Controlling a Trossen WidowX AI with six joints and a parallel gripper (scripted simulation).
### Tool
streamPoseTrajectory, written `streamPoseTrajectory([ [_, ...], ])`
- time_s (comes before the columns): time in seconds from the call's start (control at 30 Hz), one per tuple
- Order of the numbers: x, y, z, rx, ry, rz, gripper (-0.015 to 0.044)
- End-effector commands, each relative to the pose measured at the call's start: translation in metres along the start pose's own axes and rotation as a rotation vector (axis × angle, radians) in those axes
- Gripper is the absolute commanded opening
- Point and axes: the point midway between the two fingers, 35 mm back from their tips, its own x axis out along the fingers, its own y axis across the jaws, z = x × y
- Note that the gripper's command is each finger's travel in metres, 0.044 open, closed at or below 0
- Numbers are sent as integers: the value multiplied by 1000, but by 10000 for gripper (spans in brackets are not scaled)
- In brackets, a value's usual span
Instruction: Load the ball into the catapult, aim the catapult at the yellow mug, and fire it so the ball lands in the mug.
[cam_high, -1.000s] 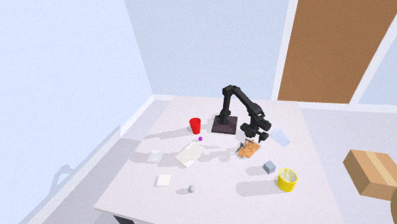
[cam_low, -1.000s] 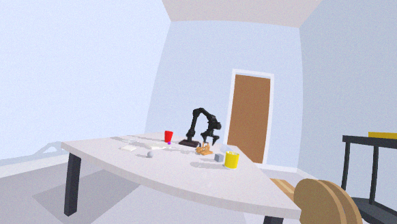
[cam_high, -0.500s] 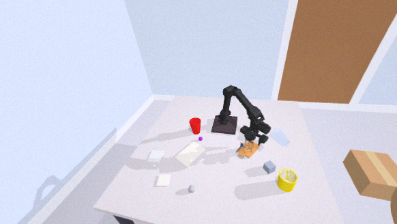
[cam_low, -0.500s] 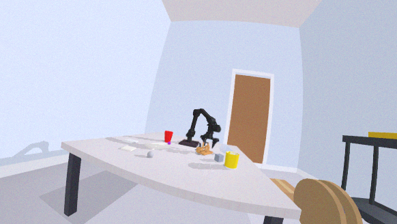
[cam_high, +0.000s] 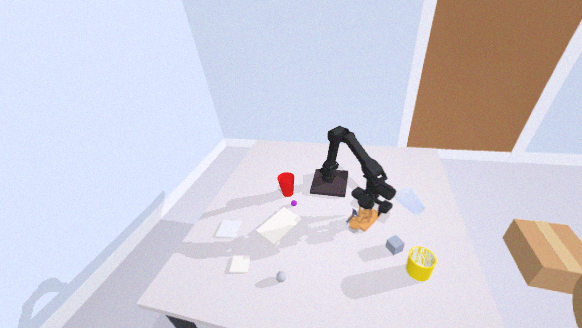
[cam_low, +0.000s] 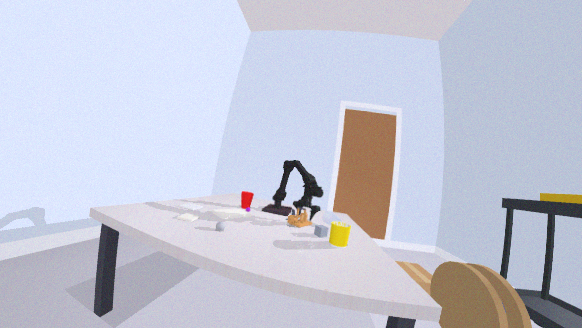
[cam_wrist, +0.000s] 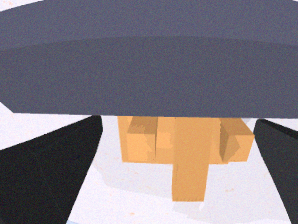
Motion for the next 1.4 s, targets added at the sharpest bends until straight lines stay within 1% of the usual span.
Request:
streamPoseTrajectory([
  [0.0, -1, 0, 0, 0, 0, 1, 387],
  [0.3, -1, 0, 0, 0, 0, 1, 151],
  [0.5, -1, 0, 0, 0, 0, 1, 111],
  [0.57, -11, 1, 0, 0, 0, 1, 59],
  [0.63, -39, 1, 0, 0, 0, -1, 6],
  [0.7, -50, 0, 0, 0, 0, -1, 0],
  [0.87, -50, 0, 0, 23, 0, -1, 0],
  [1.37, -48, 4, 1, 538, -2, -3, 0],
])
